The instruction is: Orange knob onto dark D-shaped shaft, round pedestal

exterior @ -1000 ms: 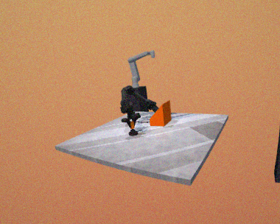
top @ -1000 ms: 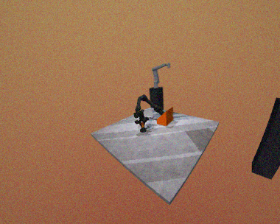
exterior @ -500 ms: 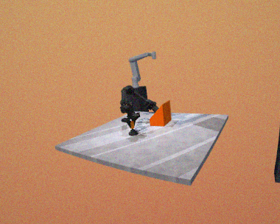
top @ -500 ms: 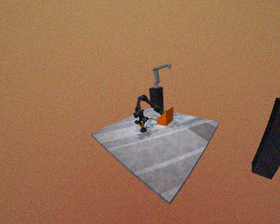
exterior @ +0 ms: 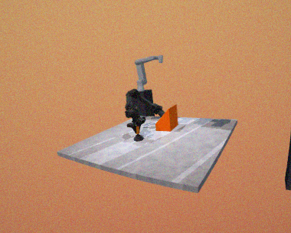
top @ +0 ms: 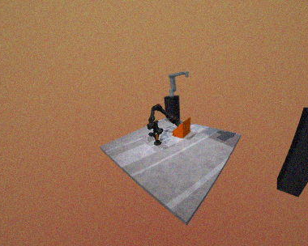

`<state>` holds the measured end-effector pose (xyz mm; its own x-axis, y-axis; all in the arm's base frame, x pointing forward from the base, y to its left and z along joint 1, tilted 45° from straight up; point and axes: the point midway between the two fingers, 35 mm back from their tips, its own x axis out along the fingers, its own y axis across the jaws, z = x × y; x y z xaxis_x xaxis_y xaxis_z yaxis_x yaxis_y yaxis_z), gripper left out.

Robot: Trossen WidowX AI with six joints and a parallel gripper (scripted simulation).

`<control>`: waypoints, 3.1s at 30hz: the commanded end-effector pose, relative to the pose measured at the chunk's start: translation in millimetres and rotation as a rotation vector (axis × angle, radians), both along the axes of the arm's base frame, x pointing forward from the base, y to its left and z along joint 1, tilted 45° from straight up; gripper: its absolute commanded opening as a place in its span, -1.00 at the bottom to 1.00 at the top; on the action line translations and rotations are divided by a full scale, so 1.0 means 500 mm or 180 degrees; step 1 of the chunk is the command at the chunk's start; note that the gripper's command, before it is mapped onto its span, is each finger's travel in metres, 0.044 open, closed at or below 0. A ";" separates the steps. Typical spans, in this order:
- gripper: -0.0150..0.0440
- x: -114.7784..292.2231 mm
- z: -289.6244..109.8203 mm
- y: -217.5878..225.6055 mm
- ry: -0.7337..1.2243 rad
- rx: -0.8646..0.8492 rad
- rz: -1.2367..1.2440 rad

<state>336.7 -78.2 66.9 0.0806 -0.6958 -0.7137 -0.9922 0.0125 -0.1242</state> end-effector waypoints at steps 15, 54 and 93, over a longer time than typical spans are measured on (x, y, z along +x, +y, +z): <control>-0.49 0.001 -0.002 -0.003 0.0021 -0.0013 0.0022; -0.49 -0.001 -0.002 -0.002 0.0486 -0.0066 0.0497; -0.49 -0.002 -0.003 -0.002 0.0951 -0.0120 0.0973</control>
<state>335.9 -78.1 66.2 0.0812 -0.6957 -0.7137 -0.9442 -0.2831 0.1685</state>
